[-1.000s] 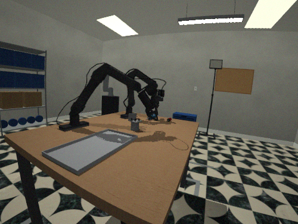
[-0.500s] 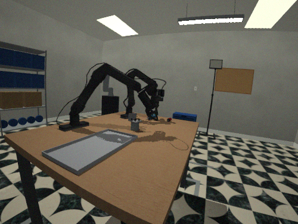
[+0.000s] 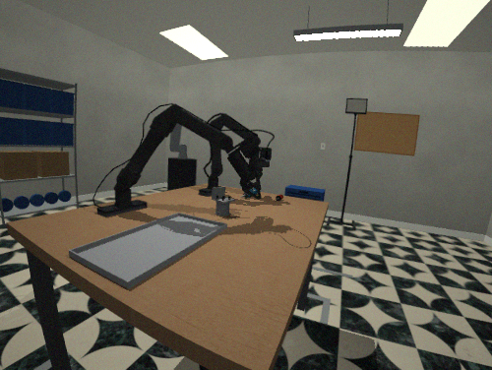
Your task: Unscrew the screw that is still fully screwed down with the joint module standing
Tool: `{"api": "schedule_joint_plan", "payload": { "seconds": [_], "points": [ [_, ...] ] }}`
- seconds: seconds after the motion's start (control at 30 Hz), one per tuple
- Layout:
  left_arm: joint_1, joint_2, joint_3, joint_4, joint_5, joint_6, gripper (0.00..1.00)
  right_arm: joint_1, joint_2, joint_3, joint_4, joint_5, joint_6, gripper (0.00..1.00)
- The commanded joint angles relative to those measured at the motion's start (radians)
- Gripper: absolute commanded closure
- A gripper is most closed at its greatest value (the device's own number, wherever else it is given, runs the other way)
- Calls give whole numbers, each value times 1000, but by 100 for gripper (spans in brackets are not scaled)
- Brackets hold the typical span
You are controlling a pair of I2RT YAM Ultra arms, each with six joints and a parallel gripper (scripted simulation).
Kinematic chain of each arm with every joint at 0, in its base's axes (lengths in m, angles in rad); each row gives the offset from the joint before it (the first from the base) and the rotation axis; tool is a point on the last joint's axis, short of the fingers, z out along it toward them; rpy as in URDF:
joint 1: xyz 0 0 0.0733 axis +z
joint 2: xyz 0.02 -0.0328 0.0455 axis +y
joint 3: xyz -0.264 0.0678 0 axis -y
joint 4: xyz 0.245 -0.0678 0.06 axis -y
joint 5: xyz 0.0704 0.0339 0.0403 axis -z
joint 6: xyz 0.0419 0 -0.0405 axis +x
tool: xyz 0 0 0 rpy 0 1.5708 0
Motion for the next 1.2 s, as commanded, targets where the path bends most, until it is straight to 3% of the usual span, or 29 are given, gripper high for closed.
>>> {"api": "schedule_joint_plan", "payload": {
  "seconds": [0.0, 0.07, 0.1, 0.63, 1.03, 1.17],
  "points": [
    [-2, -6, 5, 1, 1, -9, 35, 0, -11, 7, 4, 0, 0, 7],
    [-2, -6, 5, 1, 1, -9, 35, 0, -11, 7, 4, 0, 0, 7],
    [-2, -6, 5, 1, 1, -9, 35, 0, -11, 7, 4, 0, 0, 14],
    [-2, -6, 5, 1, 1, -9, 35, 0, -11, 7, 4, 0, 0, 14],
    [-2, -6, 5, 1, 1, -9, 35, -83, -186, -241, 177, -154, -123, 14],
    [-2, -6, 5, 1, 1, -9, 35, -86, -189, -249, 187, -160, -122, 14]
  ]
}}
